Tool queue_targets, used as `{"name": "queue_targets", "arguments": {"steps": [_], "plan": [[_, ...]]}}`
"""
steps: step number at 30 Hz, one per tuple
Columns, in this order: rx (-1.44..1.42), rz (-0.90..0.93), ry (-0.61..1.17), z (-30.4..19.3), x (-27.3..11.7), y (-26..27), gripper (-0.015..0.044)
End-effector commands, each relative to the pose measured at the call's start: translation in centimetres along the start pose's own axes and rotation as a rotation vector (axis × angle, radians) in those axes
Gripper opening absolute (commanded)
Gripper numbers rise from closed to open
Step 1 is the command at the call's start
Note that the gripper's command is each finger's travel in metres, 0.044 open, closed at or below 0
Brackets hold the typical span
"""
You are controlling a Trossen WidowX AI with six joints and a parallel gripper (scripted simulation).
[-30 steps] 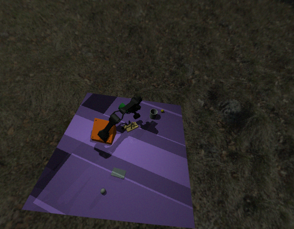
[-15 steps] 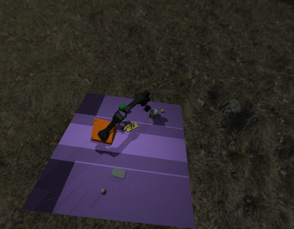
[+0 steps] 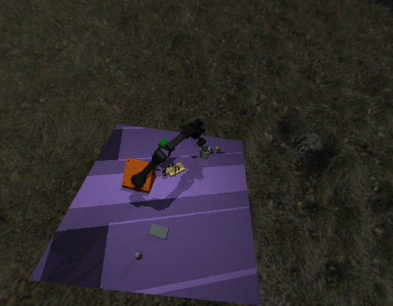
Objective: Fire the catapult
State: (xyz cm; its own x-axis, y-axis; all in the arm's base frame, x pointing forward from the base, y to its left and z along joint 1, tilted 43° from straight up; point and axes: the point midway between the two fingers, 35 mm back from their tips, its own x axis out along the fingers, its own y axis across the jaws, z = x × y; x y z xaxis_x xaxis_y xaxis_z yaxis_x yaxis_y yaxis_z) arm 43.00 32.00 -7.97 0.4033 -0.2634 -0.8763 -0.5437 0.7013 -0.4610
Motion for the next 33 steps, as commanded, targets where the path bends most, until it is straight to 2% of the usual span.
{"name": "queue_targets", "arguments": {"steps": [1,9,26,33], "plan": [[0.000,-0.003,-0.010,0.32,-0.17,-0.13,0.0440],[0.002,0.005,-0.007,-0.16,-0.24,0.00,0.0440],[0.002,0.005,-0.007,-0.16,-0.24,0.00,0.0000],[0.002,0.005,-0.007,-0.16,-0.24,0.00,0.0000]]}}
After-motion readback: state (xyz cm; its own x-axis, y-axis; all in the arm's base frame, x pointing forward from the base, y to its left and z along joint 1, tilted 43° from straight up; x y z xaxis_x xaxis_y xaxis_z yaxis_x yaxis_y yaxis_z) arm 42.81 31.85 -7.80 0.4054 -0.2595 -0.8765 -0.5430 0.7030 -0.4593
